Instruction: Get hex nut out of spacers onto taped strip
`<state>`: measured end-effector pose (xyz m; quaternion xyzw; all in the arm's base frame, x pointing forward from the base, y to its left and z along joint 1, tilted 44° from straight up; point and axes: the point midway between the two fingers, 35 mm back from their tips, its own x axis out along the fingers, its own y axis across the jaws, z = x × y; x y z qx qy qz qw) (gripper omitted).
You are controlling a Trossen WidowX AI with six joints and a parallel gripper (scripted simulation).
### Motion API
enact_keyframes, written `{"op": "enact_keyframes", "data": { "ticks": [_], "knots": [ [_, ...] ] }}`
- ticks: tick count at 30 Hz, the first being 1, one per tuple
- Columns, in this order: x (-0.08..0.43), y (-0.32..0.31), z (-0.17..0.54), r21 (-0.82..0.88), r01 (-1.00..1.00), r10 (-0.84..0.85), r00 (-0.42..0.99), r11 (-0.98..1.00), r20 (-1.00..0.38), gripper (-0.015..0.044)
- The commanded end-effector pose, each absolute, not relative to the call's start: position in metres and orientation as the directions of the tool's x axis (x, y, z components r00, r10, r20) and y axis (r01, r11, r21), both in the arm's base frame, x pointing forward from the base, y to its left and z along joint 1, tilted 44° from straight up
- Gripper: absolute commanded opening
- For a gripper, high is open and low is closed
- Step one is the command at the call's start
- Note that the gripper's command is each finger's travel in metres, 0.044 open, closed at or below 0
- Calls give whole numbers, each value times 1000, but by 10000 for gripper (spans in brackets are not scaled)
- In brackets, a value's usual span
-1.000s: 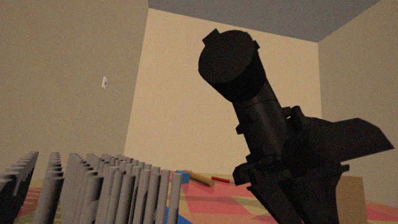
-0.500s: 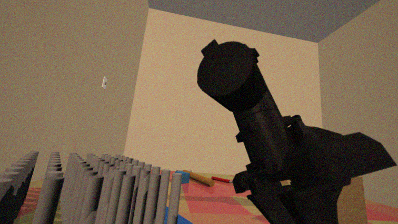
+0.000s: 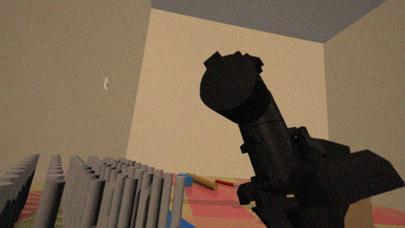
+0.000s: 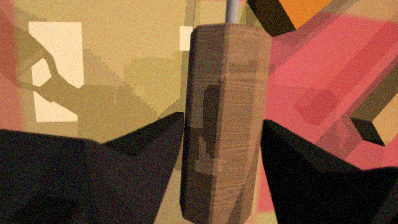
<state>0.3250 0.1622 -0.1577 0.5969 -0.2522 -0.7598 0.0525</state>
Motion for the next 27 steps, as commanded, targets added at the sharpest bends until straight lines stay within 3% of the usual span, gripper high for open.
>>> {"op": "enact_keyframes", "data": {
  "ticks": [1,27],
  "knots": [
    [323,159,-160,448,-215,-384,-282,-868,-879,0],
    [319,145,-173,450,-214,-386,-283,-867,-878,0]
  ]
}}
